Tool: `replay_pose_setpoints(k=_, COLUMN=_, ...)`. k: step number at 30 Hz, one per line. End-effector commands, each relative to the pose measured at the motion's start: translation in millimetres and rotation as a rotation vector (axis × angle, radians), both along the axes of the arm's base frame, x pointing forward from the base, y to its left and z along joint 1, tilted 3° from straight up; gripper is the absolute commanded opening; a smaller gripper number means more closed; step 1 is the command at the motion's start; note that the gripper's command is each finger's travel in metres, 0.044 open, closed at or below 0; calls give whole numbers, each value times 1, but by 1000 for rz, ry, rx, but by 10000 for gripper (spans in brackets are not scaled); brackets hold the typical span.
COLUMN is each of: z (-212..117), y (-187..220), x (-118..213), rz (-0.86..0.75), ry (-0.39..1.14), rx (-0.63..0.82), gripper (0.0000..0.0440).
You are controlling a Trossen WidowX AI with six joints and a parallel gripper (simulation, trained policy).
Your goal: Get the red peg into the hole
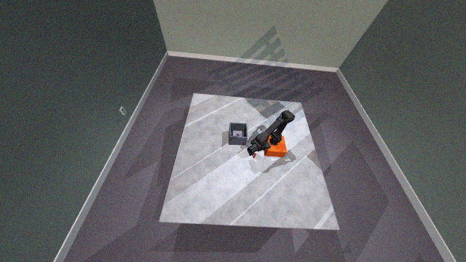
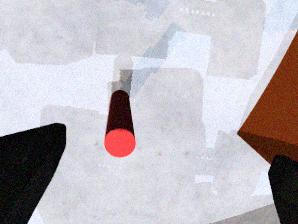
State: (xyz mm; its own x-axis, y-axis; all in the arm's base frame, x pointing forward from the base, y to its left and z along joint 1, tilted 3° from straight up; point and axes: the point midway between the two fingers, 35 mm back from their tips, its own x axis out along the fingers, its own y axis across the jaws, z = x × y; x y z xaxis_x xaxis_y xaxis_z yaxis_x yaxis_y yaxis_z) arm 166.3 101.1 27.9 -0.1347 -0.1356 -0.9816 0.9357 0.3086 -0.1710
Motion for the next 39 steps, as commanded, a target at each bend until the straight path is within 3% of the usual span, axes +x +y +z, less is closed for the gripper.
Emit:
replay_pose_setpoints(k=1, z=-10, y=-3, x=0, rz=-8, ry=-9, rx=-17, gripper=431)
replay_pose_setpoints(k=14, z=-46, y=-10, x=1, rz=-43, ry=-50, rx=-46, gripper=397)
replay_pose_setpoints(k=31, z=-74, y=7, x=14, rz=22, ry=-77, rx=11, gripper=30)
replay_pose_setpoints(k=39, z=-60, y=12, x=26, rz=8, ry=-125, rx=44, gripper=0)
